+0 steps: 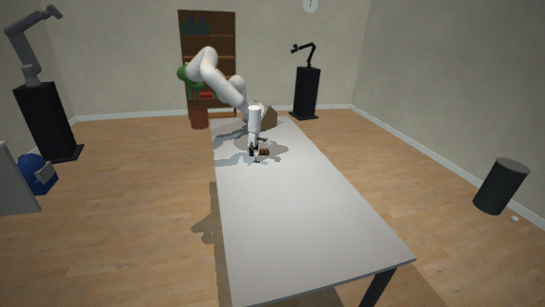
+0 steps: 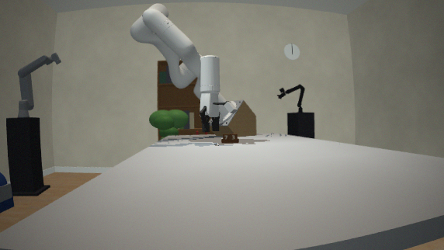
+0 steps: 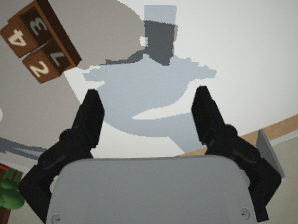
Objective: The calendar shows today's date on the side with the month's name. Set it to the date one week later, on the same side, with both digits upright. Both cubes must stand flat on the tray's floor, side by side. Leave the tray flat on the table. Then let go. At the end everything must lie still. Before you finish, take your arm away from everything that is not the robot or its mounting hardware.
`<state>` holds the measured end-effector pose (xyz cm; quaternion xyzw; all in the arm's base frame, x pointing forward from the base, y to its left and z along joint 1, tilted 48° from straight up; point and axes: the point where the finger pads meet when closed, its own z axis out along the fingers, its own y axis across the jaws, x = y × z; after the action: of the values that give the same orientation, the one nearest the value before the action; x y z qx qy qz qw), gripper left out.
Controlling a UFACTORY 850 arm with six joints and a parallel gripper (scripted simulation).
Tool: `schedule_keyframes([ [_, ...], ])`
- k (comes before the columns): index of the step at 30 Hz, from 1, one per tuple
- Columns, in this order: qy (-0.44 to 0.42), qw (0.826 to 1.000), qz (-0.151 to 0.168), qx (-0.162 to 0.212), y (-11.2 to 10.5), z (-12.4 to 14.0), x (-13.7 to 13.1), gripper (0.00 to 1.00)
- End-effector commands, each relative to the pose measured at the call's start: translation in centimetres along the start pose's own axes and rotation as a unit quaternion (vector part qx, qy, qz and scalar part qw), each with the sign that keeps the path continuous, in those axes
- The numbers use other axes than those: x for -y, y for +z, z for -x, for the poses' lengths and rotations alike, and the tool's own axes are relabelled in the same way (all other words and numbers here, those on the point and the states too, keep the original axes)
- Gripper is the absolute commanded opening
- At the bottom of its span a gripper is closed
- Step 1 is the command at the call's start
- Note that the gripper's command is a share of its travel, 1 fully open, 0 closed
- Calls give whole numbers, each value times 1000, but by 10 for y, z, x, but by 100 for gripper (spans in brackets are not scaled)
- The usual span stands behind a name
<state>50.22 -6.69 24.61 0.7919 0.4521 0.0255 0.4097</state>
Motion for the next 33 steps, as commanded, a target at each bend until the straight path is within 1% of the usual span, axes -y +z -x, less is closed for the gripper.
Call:
schedule_keyframes([
  [1, 0, 1000, 0, 0, -1, 0, 0, 100],
  [8, 17, 1000, 0, 0, -1, 0, 0, 100],
  [11, 62, 998, 0, 0, -1, 1, 2, 100],
  [15, 131, 991, 0, 0, -1, 2, 6, 100],
  [18, 131, 991, 0, 0, -1, 10, 25, 100],
  [25, 139, 990, 0, 0, -1, 11, 27, 100],
  [28, 175, 985, 0, 0, -1, 11, 29, 100],
  [33, 259, 966, 0, 0, -1, 14, 34, 100],
])
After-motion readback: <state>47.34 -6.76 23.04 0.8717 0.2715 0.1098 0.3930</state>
